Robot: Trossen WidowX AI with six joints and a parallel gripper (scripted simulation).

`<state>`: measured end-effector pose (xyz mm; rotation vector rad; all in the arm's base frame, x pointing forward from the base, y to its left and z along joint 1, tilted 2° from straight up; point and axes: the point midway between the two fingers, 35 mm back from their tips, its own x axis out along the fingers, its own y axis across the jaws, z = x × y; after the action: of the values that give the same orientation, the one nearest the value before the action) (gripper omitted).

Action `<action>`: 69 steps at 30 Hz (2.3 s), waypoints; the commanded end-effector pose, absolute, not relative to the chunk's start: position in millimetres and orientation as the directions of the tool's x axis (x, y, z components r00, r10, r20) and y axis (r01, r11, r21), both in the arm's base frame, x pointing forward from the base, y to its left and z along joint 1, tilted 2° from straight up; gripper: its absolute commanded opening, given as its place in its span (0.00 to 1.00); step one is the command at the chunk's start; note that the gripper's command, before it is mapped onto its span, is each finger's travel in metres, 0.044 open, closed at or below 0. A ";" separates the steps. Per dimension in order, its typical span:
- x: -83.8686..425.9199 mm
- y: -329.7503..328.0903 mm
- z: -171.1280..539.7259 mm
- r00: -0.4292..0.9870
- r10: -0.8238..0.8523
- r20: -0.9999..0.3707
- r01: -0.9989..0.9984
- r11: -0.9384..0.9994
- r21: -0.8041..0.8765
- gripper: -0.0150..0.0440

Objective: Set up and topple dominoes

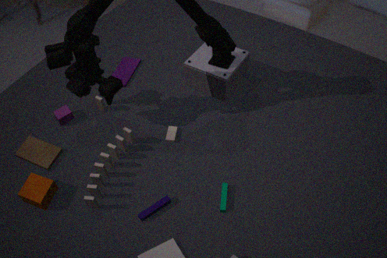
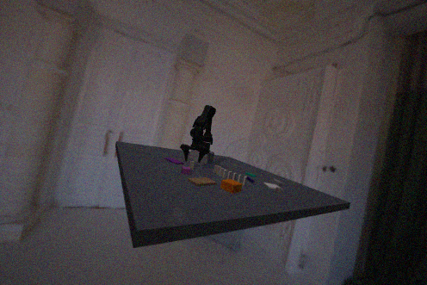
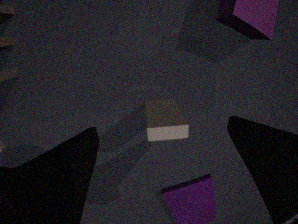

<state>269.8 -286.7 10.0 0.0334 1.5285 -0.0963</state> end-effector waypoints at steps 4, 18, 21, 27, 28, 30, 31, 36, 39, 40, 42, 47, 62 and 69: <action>268.8 -287.0 -2.0 0.037 -0.048 -0.998 0.080 0.996 -0.045 1.00; 269.0 -287.2 -12.8 0.037 -0.048 -0.998 0.080 0.996 -0.045 0.78; 269.0 -287.2 -12.8 0.037 -0.048 -0.998 0.080 0.996 -0.045 0.64; 269.0 -287.2 -12.8 0.037 -0.048 -0.998 0.080 0.996 -0.045 0.44; 269.0 -287.2 -12.8 0.037 -0.048 -0.998 0.080 0.996 -0.045 0.44; 269.0 -287.2 -12.8 0.037 -0.048 -0.998 0.080 0.996 -0.045 0.44; 269.0 -287.2 -12.8 0.037 -0.048 -0.998 0.080 0.996 -0.045 0.44; 269.3 -287.5 -10.2 0.037 -0.048 -0.998 0.080 0.996 -0.045 0.44; 272.1 -289.8 27.8 0.039 -0.047 -0.998 0.081 0.996 -0.044 0.44; 272.3 -289.7 45.3 0.039 -0.047 -0.998 0.082 0.996 -0.043 0.44; 270.6 -287.3 80.6 0.040 -0.046 -0.998 0.082 0.996 -0.042 0.44; 265.0 -280.6 122.8 0.041 -0.044 -0.998 0.083 0.996 -0.041 0.44; 297.0 -136.5 117.4 0.040 -0.036 -0.999 0.111 0.993 -0.031 0.44; 296.8 -125.9 115.4 0.040 -0.036 -0.999 0.113 0.993 -0.031 0.44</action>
<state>299.8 -127.0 118.2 0.0530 1.5215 -0.0966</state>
